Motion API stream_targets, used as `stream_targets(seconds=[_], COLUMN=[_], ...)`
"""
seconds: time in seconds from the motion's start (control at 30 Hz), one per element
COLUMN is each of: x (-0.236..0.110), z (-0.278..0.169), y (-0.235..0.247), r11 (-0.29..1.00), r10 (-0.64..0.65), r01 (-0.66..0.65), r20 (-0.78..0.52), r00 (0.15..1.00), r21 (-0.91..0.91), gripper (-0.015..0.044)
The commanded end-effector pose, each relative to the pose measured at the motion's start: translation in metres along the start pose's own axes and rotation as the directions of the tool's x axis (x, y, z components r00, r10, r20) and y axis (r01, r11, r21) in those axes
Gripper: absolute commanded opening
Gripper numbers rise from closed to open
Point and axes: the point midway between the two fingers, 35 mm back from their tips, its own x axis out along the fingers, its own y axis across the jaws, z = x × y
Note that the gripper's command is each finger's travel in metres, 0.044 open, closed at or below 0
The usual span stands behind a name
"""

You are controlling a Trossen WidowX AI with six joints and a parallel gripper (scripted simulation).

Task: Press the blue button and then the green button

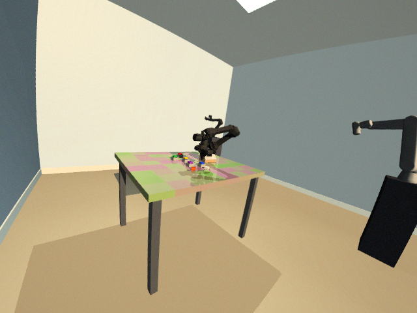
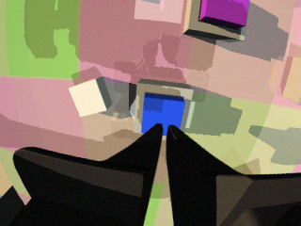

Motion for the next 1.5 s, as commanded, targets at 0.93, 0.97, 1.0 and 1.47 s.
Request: stream_targets(seconds=[0.93,0.97,1.0,1.47], x=[-0.086,-0.084,-0.083,-0.068], z=[0.108,0.112,0.115,0.123], y=[-0.152,-0.166,-0.18,-0.246], r11=[1.0,1.0,1.0,1.0], r10=[-0.017,-0.016,-0.016,-0.011], r01=[0.017,0.016,0.016,0.011], r20=[0.004,0.004,0.004,0.005], r00=[1.0,1.0,1.0,1.0], r21=[-0.006,-0.007,-0.008,-0.011], gripper=[0.002,0.002,0.002,0.002])
